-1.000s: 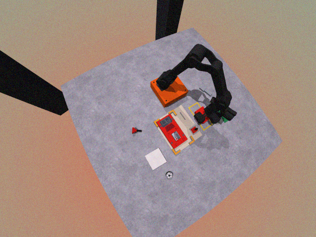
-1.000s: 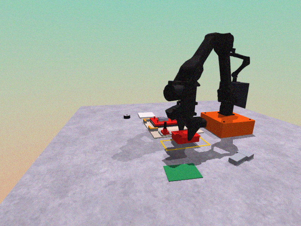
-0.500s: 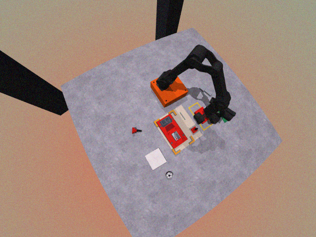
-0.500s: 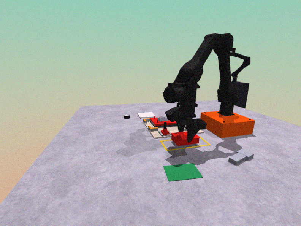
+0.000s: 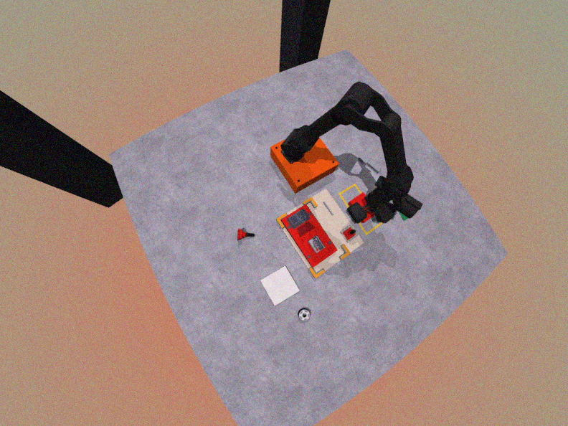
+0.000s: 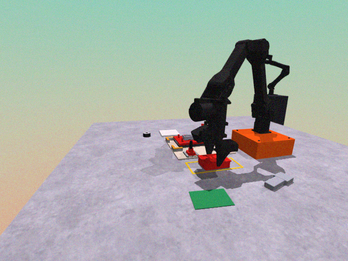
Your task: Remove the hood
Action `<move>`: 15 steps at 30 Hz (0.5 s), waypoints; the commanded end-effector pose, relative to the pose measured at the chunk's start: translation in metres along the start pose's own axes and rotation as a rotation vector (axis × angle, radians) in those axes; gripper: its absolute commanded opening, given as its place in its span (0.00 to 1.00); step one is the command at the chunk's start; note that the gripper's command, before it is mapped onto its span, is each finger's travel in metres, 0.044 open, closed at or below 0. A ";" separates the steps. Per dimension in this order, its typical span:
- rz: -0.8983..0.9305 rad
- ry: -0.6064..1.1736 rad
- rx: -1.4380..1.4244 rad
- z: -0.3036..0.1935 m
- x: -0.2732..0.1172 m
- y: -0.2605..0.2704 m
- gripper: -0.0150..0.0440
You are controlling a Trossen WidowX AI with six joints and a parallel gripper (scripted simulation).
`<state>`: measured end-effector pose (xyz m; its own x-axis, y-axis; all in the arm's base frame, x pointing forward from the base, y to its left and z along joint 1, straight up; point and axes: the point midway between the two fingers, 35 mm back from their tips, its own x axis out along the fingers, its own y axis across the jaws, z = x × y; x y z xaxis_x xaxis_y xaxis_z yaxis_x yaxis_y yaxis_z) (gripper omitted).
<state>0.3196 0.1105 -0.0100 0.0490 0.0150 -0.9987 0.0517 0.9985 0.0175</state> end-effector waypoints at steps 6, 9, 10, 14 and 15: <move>-0.001 0.003 0.000 -0.001 0.002 0.000 0.30; -0.001 0.003 0.000 -0.001 0.002 0.000 0.43; -0.001 0.003 0.000 -0.001 0.002 0.000 0.48; -0.001 0.003 0.000 -0.001 0.002 0.000 0.65; -0.001 0.003 0.000 -0.001 0.002 0.000 0.70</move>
<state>0.3187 0.1102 -0.0120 0.0451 0.0136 -0.9989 0.0518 0.9985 0.0159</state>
